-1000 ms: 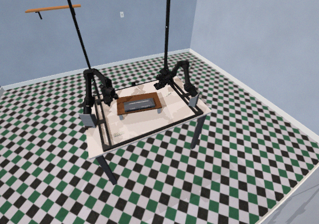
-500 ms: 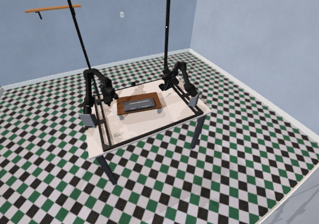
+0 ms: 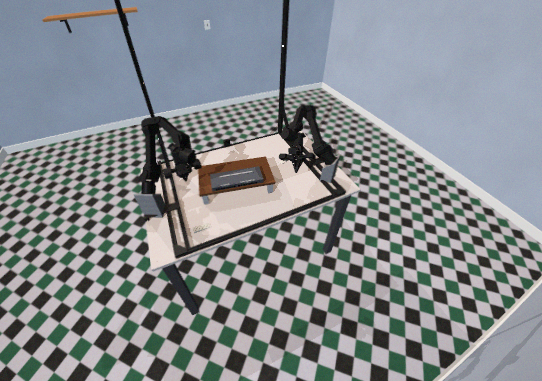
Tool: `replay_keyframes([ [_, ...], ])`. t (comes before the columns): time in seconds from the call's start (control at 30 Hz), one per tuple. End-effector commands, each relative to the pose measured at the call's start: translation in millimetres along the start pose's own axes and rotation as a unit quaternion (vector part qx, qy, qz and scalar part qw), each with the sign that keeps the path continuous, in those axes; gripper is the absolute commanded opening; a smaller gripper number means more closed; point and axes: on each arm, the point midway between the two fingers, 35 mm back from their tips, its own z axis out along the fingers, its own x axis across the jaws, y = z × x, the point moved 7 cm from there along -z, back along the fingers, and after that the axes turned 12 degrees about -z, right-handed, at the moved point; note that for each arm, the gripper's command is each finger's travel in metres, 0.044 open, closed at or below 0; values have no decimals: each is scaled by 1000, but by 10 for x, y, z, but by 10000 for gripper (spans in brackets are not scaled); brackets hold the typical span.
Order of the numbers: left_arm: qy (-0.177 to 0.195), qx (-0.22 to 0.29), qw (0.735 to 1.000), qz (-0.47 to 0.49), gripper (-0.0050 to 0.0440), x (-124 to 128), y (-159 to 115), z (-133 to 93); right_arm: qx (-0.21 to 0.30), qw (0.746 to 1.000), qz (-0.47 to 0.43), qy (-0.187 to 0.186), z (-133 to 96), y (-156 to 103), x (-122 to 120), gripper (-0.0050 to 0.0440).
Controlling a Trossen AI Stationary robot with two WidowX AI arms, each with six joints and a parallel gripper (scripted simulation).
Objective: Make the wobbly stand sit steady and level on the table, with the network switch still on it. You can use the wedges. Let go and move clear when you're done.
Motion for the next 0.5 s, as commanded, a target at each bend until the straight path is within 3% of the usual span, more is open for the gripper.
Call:
replay_keyframes([
  [0.0,21,113,990,-78,0,106,-272,8,0,1000,0,0,0,0,0,0],
  [0.23,65,271,930,-240,0,67,-856,-384,0,1000,0,0,0,0,0,0],
  [0.37,86,356,872,-324,0,117,-757,-305,0,1000,0,0,0,0,0,0],
  [0.43,86,356,872,-324,0,117,-757,-305,0,1000,0,0,0,0,0,0],
  [0.47,75,300,912,-270,0,94,-767,-276,0,1000,0,0,0,0,0,0],
])
